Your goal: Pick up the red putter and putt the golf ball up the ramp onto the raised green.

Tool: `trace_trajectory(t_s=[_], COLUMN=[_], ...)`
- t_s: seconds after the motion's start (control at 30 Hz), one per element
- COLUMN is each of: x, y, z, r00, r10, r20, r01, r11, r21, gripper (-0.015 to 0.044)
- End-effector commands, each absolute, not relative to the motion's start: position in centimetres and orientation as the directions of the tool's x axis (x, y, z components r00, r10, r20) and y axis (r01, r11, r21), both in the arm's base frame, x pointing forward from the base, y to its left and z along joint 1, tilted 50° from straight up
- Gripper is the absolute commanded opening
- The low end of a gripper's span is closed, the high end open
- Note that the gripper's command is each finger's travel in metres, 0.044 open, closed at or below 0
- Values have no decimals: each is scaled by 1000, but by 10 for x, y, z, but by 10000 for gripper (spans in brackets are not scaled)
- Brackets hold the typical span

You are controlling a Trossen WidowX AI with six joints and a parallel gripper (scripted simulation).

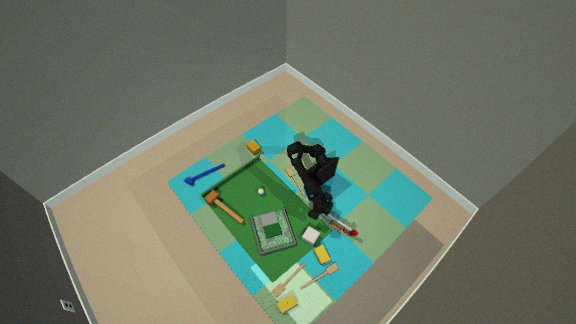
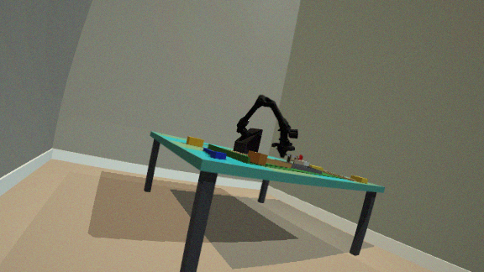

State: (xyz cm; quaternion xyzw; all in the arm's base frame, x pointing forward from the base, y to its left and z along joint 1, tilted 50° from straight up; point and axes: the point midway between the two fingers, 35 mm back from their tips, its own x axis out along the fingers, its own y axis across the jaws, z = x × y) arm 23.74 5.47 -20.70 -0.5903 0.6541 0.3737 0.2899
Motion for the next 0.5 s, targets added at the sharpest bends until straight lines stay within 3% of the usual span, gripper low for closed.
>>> trace_trajectory(t_s=[0.0,0.27,0.47], x=[245,248,252], y=[78,126,119], z=[-192,-148,-145], r00=[-128,-130,-119], r10=[-539,-538,-544], r20=[-832,-833,-831], r01=[-990,-990,-993], r11=[18,18,50], r21=[140,143,110], gripper=[0,0,0])
